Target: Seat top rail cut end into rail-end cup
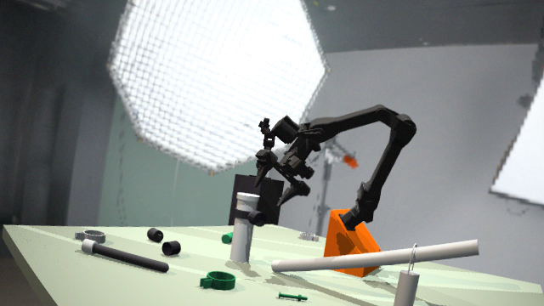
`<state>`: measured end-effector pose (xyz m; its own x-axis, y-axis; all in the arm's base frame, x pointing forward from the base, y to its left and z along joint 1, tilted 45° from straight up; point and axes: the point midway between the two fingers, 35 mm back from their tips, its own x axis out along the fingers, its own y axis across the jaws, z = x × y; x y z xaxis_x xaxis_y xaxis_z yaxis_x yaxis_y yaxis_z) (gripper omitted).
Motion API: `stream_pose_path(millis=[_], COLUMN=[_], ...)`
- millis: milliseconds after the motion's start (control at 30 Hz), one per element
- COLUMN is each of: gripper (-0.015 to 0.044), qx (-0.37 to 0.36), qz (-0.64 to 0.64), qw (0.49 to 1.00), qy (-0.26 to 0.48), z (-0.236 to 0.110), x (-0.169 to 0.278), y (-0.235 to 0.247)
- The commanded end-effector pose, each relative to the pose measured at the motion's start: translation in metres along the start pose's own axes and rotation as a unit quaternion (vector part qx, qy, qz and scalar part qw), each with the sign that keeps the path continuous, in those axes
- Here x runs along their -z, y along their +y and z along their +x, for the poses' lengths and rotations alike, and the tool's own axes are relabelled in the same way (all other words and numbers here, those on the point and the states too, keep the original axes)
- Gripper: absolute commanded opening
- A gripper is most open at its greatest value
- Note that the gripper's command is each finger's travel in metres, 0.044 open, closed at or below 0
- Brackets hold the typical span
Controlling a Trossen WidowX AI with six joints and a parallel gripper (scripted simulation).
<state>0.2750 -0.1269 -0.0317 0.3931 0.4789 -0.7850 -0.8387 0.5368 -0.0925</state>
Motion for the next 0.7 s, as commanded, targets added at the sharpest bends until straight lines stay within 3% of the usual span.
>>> stream_pose_path(millis=[0, 667], gripper=[0.044, 0.044], qx=[-0.007, -0.007], qz=[0.002, 0.001], qw=[1.0, 1.0], qy=[0.0, 0.0], z=[0.021, 0.051], x=[0.0, 0.0], y=[0.015, 0.018])
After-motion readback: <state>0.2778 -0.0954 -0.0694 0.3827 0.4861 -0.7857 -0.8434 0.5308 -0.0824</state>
